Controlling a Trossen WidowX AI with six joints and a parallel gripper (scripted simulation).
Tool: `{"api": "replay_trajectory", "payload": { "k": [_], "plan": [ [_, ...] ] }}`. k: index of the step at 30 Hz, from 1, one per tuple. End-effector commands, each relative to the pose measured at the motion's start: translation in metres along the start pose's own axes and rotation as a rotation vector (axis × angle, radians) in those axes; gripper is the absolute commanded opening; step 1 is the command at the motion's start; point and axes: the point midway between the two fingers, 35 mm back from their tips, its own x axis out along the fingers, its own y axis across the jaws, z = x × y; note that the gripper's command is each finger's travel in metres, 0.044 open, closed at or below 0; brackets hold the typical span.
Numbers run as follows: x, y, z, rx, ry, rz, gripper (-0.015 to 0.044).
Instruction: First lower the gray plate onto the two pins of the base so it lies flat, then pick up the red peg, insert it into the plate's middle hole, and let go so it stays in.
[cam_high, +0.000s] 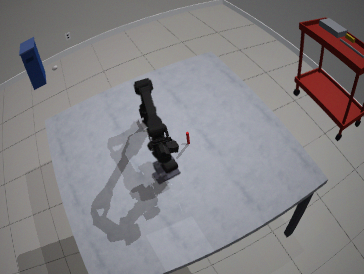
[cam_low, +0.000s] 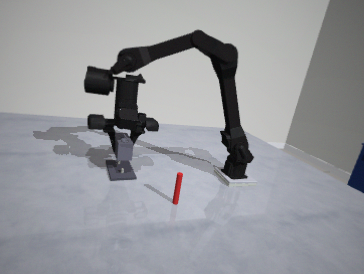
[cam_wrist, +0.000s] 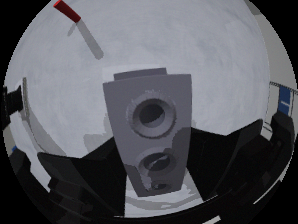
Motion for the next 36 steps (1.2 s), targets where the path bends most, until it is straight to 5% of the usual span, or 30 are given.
{"api": "replay_trajectory", "payload": {
  "k": [1,36],
  "plan": [
    [0.001,0.0,-0.001,-0.004,0.005,0.001,0.0],
    [0.04,0.0,-0.002,-0.004,0.005,0.001,0.0]
  ]
}}
